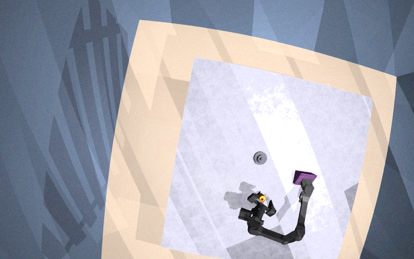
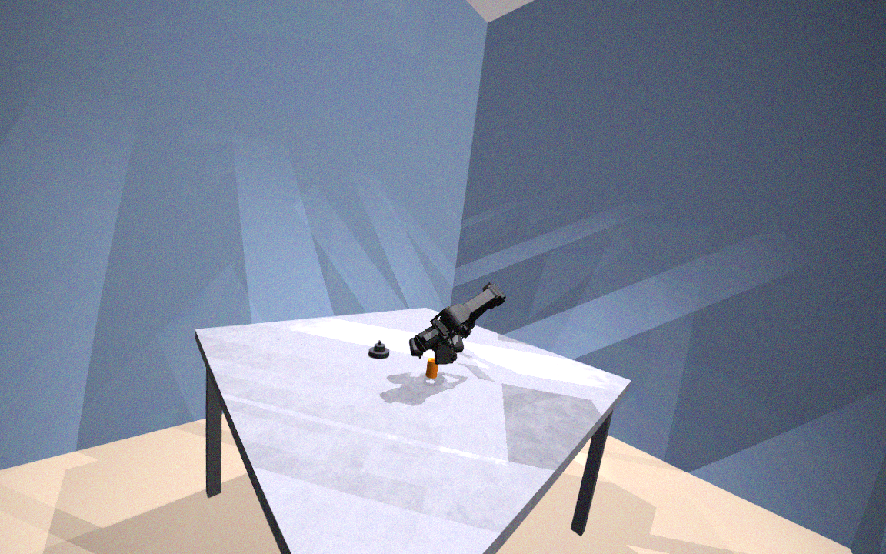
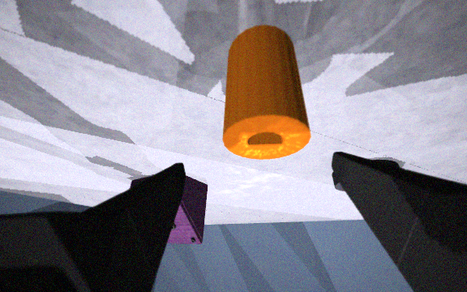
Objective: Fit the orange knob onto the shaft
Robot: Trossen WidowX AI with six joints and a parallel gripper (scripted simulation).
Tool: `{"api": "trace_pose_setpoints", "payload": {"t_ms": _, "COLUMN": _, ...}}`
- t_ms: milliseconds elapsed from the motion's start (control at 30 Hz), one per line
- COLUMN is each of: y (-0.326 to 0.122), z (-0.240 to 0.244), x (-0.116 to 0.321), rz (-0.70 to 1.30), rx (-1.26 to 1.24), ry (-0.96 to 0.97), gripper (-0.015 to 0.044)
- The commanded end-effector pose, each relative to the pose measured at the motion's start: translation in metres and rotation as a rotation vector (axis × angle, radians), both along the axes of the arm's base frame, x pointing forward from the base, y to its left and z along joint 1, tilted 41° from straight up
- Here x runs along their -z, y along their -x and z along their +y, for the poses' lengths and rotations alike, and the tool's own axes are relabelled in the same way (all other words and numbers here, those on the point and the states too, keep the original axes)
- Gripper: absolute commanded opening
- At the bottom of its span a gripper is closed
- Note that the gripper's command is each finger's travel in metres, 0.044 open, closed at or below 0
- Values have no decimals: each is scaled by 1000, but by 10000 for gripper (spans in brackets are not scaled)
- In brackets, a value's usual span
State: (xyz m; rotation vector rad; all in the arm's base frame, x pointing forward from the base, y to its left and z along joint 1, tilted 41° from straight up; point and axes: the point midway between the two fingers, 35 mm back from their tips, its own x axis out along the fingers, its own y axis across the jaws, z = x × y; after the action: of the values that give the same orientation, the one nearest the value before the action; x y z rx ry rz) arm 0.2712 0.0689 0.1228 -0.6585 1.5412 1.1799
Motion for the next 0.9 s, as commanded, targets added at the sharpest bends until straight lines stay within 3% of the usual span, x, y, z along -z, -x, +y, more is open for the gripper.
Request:
{"api": "trace_pose_setpoints", "payload": {"t_ms": 0, "y": 1, "z": -19, "x": -21, "rz": -99, "rx": 89, "ry": -250, "gripper": 440}}
{"api": "trace_pose_setpoints", "payload": {"t_ms": 200, "y": 1, "z": -44, "x": -55, "rz": -330, "rx": 184, "ry": -532, "gripper": 440}}
{"api": "trace_pose_setpoints", "payload": {"t_ms": 633, "y": 1, "z": -45, "x": -56, "rz": -331, "rx": 201, "ry": -537, "gripper": 440}}
{"api": "trace_pose_setpoints", "payload": {"t_ms": 867, "y": 2, "z": -44, "x": -57, "rz": -57, "rx": 746, "ry": -443, "gripper": 440}}
